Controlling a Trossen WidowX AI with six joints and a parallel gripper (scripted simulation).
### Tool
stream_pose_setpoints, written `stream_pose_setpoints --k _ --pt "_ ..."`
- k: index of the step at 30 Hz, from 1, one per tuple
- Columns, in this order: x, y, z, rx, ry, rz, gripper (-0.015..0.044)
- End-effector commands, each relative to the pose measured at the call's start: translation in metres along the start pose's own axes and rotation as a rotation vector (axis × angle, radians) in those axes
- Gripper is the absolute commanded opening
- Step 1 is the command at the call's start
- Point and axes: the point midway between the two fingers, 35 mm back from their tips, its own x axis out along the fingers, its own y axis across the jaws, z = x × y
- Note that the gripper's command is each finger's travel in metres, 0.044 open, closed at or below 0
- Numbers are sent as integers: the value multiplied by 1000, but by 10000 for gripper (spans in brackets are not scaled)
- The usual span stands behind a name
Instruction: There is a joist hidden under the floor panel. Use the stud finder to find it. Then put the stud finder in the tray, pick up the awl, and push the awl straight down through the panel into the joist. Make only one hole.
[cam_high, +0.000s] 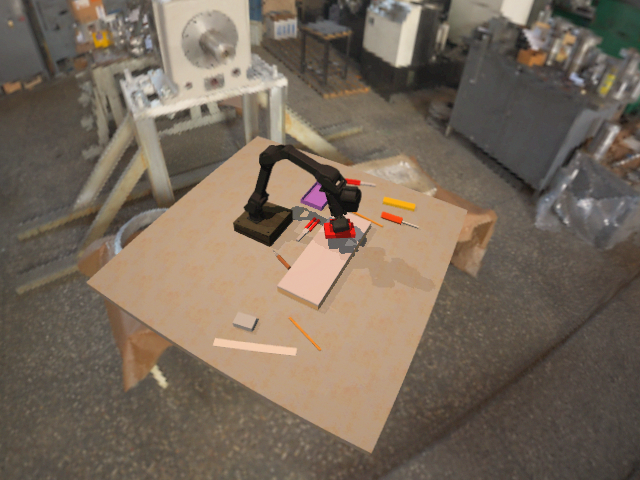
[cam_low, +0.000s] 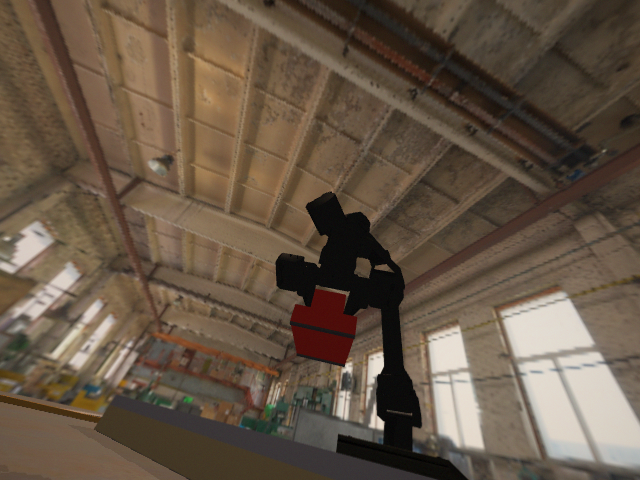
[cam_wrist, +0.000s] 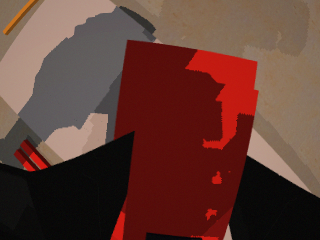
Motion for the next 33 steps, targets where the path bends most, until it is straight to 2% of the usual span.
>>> stream_pose_setpoints --k 1,17,33 --pt "0 34 13 -79 -18 22 0" --pt "9 145 30 -343 -25 106 0" --pt "11 255 15 -606 -27 194 0"
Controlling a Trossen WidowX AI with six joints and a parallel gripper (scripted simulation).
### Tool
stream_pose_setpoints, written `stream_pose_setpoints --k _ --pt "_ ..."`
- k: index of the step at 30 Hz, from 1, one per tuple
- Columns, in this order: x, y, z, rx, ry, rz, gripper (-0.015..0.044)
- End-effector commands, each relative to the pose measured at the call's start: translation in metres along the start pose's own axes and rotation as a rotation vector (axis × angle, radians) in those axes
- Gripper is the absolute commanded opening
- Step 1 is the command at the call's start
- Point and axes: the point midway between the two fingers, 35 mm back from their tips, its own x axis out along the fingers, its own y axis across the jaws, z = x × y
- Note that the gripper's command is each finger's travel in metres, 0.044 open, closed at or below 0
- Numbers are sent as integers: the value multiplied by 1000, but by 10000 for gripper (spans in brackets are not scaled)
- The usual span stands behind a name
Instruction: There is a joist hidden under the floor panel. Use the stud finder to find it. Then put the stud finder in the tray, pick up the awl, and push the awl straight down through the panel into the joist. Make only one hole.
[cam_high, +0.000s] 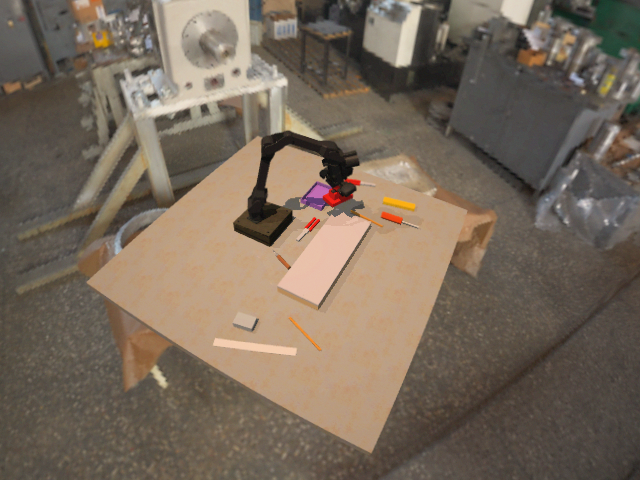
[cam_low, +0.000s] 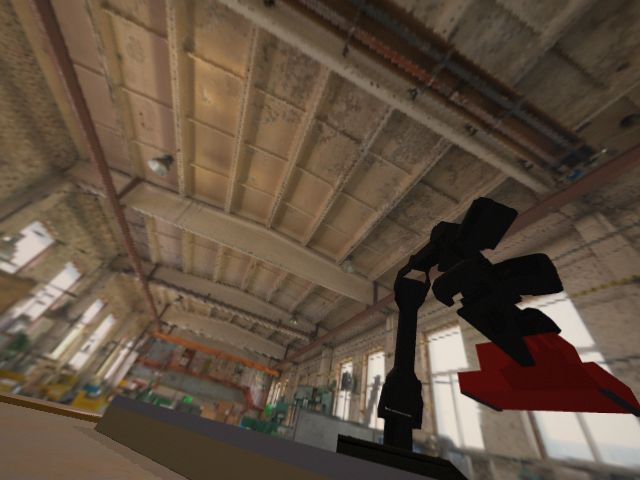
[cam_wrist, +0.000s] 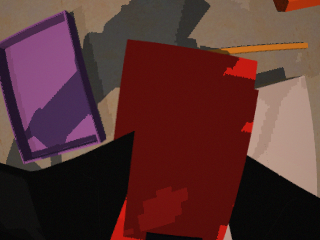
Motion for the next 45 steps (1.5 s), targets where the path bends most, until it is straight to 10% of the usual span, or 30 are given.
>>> stream_pose_setpoints --k 1,21,45 --pt "1 33 11 -78 -15 25 0" --pt "15 160 21 -390 -13 137 0" --pt "49 163 15 -396 -14 140 0"
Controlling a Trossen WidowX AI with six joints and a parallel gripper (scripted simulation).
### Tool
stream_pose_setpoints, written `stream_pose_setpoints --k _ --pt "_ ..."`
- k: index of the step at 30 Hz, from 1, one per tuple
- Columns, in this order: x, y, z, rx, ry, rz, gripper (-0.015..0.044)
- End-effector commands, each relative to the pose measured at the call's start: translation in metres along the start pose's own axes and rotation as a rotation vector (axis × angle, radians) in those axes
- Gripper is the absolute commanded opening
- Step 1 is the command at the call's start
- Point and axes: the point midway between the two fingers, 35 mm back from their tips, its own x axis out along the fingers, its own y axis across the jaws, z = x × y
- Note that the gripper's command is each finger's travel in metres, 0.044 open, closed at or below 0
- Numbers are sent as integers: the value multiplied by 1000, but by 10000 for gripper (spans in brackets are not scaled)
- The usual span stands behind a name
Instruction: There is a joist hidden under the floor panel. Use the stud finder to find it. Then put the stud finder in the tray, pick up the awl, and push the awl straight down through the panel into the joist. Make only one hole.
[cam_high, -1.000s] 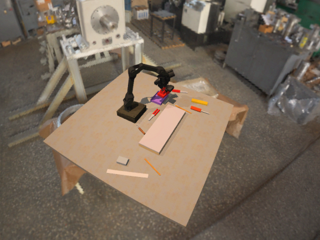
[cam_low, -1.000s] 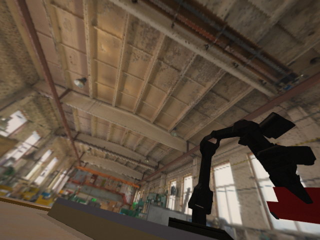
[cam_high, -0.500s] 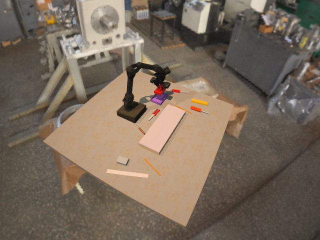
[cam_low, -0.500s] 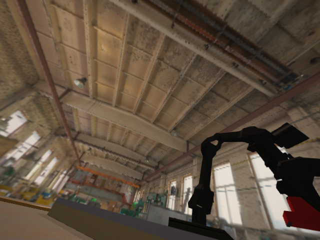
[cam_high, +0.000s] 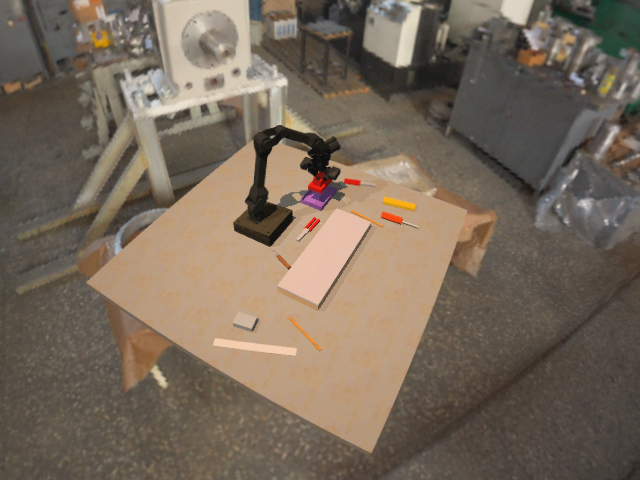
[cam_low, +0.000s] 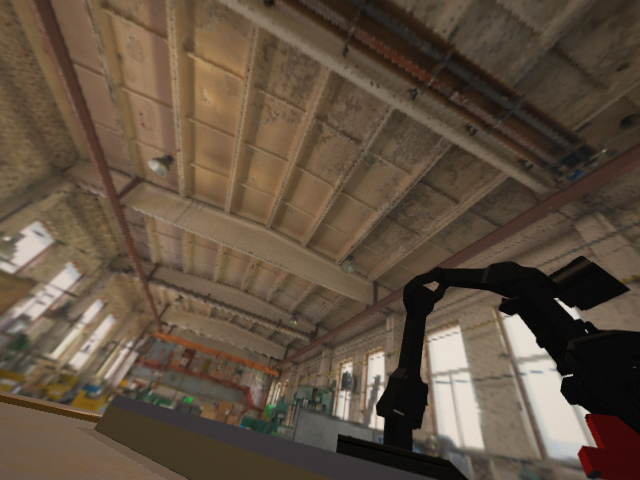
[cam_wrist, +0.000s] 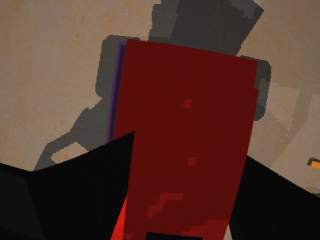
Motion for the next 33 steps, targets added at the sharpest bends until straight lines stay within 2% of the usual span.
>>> stream_pose_setpoints --k 1,33 --pt "11 1 -3 4 2 5 0" --pt "62 3 -20 5 2 5 0"
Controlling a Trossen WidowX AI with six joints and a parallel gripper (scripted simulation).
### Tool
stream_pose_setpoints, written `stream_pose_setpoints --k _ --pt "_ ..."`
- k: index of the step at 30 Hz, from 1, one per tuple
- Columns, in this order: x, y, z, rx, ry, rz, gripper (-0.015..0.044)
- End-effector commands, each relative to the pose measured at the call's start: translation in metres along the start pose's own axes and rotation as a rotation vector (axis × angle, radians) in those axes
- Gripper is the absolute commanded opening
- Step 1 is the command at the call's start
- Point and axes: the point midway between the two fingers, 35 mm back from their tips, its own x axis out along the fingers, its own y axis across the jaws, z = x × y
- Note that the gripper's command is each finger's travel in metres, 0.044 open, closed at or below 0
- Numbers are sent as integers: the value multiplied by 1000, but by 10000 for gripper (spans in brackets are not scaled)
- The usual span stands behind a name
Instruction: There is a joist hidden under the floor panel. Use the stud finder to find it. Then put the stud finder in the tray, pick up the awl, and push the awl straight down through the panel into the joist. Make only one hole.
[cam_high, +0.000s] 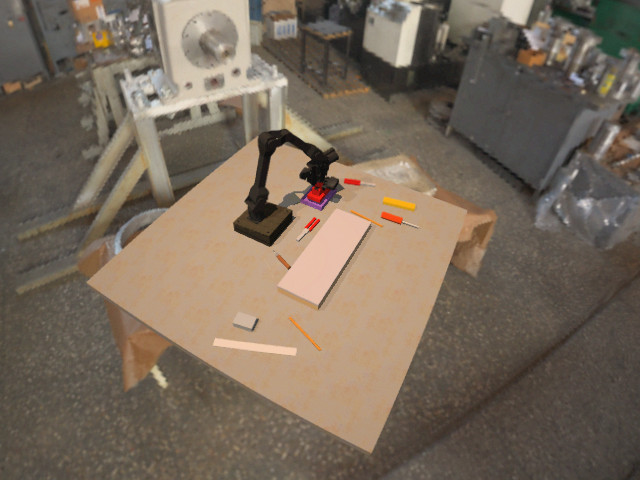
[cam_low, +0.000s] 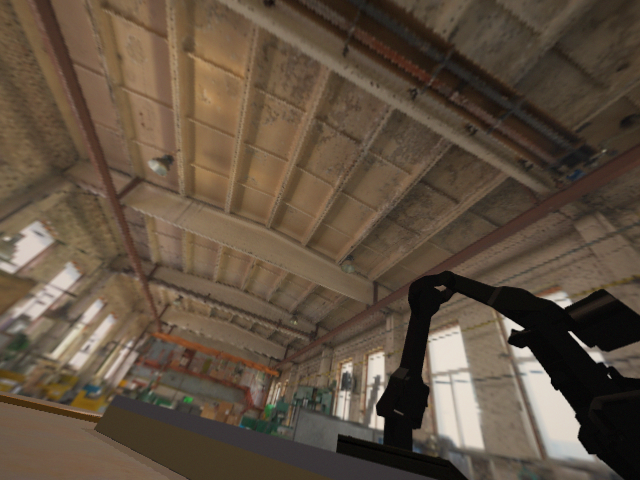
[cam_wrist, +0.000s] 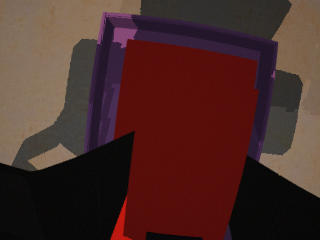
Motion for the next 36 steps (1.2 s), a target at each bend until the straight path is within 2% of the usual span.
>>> stream_pose_setpoints --k 1,14,26,30,31,34,36 --pt "7 0 -3 4 2 1 0" --pt "16 1 -5 4 2 1 0" --pt "14 1 -5 1 2 2 315" --pt "-9 -1 5 1 2 2 420" --pt "-20 -2 9 1 2 2 440" --pt "-64 -1 19 1 2 2 440" --pt "-77 0 21 1 2 2 440"
